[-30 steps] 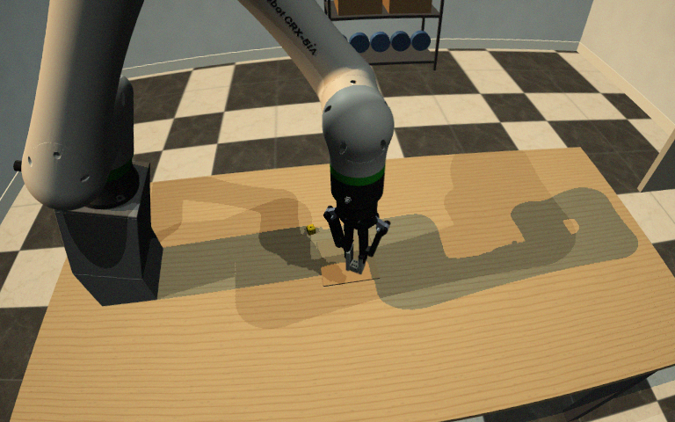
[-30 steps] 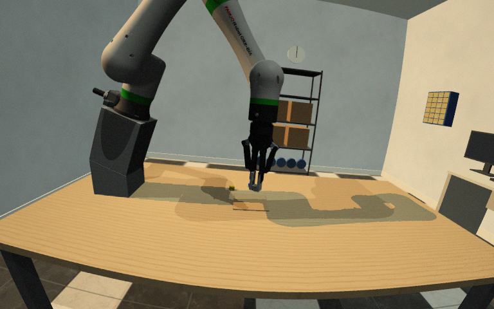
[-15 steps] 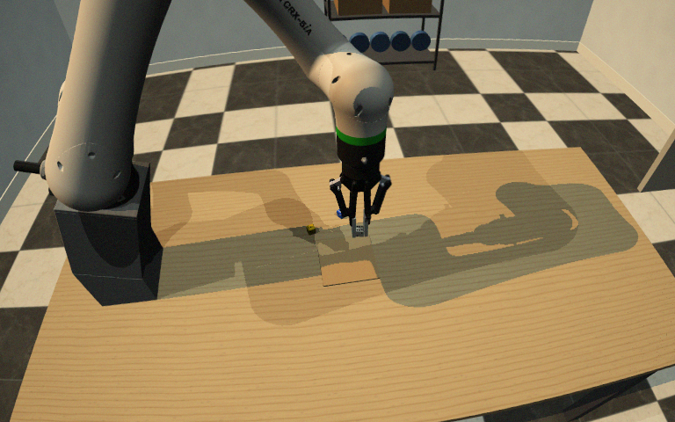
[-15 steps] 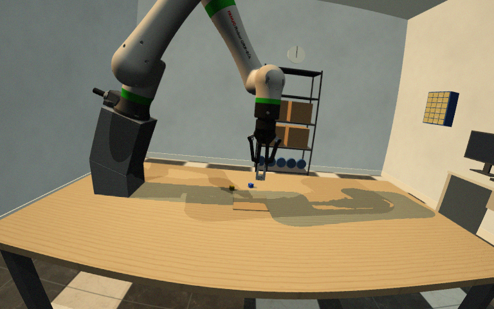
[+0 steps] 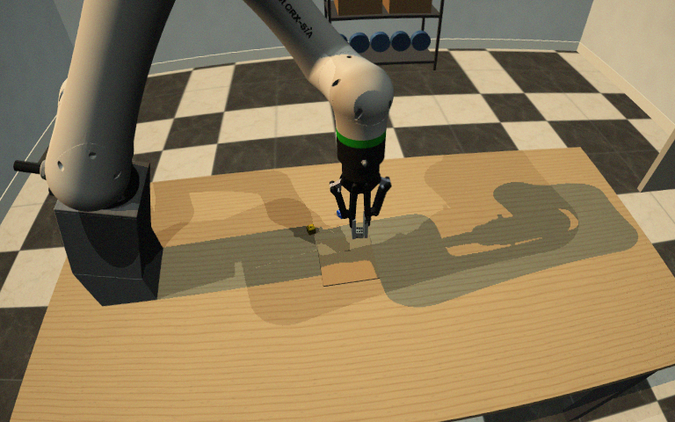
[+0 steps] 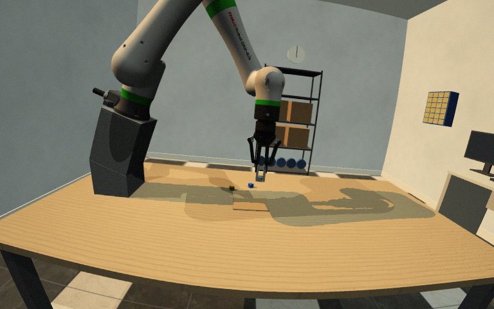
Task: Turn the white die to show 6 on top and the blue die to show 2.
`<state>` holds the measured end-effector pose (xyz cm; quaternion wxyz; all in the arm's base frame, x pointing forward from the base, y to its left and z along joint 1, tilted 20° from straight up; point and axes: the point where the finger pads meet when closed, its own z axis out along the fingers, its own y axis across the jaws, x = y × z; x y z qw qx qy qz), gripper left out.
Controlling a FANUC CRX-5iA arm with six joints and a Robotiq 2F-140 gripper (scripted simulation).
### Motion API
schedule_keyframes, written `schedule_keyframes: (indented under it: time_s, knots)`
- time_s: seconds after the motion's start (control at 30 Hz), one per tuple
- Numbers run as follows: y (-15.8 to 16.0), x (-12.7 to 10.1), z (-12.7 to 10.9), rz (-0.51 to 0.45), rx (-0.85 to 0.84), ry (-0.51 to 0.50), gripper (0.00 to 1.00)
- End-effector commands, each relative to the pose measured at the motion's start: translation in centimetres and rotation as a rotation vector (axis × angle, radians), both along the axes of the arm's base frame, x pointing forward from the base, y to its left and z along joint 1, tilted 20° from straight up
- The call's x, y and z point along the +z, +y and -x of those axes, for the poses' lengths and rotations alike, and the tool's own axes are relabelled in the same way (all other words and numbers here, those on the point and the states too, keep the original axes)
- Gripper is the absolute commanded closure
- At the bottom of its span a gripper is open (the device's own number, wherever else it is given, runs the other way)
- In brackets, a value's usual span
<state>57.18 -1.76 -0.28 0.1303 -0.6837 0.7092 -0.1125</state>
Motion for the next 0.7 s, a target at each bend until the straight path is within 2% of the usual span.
schedule_keyframes:
  time_s: [0.0, 0.27, 0.33, 0.67]
  knots:
    - [0.0, -0.7, -0.3, 0.0, 0.0, 0.0, 0.91]
    - [0.1, -4.0, -1.5, 0.0, 0.0, 0.0, 0.91]
    - [0.1, -4.0, -1.5, 0.0, 0.0, 0.0, 0.91]
    - [0.1, -7.8, -2.8, 0.0, 0.0, 0.0, 0.91]
